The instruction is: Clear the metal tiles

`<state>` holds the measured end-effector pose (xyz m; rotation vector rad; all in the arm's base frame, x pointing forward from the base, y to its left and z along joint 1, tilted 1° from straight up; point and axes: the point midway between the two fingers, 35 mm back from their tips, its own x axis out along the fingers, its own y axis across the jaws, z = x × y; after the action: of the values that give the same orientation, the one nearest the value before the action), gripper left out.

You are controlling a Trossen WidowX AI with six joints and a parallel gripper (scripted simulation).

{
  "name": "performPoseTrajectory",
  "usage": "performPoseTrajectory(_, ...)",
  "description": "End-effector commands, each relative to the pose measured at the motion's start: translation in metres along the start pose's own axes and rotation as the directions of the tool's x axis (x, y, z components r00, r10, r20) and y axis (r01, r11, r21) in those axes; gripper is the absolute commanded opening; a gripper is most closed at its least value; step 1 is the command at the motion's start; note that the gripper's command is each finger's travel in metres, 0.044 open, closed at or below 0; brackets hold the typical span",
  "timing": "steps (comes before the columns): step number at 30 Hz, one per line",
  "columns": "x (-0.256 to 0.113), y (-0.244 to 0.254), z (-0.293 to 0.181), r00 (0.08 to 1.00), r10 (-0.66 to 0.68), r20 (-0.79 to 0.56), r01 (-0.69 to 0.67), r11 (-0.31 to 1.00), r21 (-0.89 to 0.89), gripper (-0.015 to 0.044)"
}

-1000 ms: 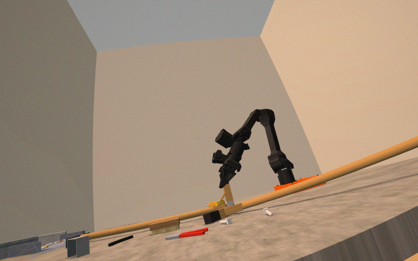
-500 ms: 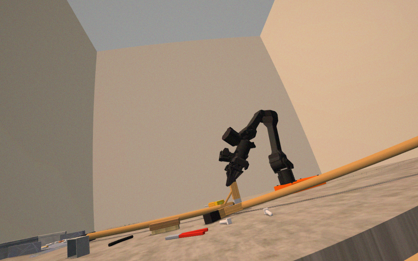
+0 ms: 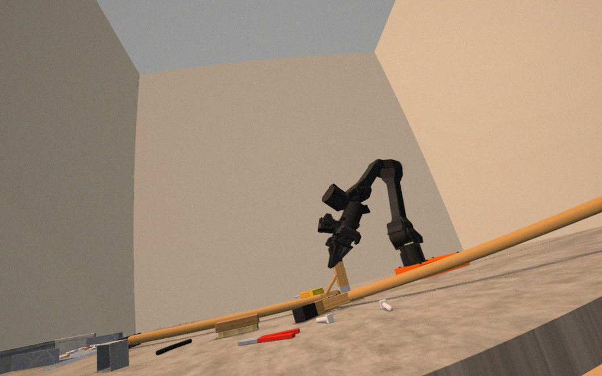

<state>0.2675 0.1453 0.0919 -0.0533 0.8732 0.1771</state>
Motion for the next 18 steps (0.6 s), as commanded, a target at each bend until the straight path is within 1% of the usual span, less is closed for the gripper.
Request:
performPoseTrajectory(1,0.001,-0.008,0.0,1.0,-0.006,-0.005,0.006,1.0,0.002,0.0)
performPoseTrajectory(18,0.004,-0.031,0.002,1.0,-0.007,-0.018,0.007,1.0,-0.001,0.0)
